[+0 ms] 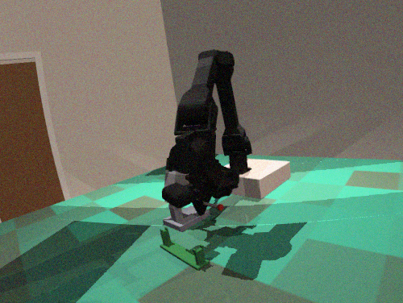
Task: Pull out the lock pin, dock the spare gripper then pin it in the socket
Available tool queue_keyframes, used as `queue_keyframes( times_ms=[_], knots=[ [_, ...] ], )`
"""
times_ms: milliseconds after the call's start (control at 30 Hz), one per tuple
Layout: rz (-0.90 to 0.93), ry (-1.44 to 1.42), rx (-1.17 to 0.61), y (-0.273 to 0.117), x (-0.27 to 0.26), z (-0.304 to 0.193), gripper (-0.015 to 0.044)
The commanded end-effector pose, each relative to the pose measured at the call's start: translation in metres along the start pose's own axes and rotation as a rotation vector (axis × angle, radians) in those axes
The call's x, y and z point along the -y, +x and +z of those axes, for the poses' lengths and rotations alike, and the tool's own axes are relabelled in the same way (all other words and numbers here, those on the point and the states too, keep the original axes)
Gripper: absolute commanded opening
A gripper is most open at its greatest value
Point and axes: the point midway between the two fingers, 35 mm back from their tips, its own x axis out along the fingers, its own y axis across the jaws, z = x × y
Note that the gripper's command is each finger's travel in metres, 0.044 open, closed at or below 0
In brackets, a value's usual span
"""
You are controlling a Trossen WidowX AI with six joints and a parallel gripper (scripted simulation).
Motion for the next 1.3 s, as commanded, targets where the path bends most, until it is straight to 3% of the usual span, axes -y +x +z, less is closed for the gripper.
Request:
queue_keyframes(
  times_ms=[0, 1267],
  knots=[
    [-0.001, -0.005, -0.005, 0.001, 0.000, -0.003, 0.0000],
    [0.003, -0.006, -0.004, 0.007, 0.000, -0.024, 0.0000]
  ],
)
